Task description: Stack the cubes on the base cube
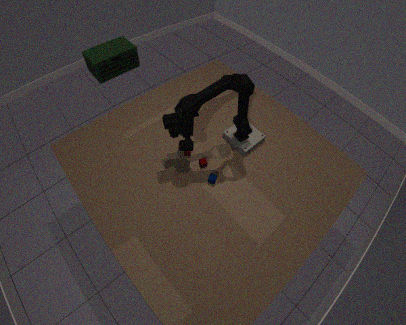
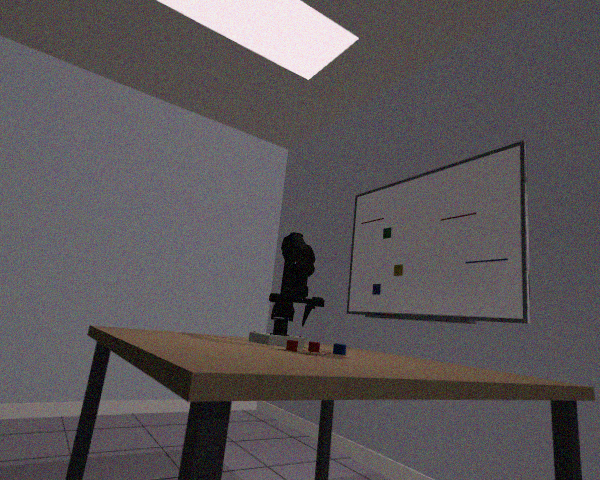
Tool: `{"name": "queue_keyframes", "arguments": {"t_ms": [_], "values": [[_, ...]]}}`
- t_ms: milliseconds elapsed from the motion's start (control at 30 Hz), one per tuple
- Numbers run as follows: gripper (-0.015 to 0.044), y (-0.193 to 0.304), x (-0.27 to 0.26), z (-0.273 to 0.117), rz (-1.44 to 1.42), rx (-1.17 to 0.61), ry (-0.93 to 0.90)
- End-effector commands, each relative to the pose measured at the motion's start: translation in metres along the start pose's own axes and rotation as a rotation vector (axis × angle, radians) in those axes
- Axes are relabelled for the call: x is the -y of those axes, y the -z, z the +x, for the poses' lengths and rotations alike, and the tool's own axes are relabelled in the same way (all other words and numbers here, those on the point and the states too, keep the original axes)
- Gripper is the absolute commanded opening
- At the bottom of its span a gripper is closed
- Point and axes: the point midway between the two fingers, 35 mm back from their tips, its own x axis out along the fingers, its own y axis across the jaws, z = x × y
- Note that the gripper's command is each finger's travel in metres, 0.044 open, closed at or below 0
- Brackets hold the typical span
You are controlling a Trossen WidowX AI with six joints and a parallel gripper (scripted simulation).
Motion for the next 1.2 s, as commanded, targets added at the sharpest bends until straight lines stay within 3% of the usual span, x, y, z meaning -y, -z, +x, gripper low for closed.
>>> {"name": "queue_keyframes", "arguments": {"t_ms": [0, 1067, 1167], "values": [[0.0265, 0.004, 0.001, 0.02, 0.006, -0.015, 0.0], [0.0265, 0.005, 0.001, 0.067, 0.005, -0.015, 0.0], [0.0186, 0.005, 0.001, 0.067, 0.005, -0.015, 0.0]]}}
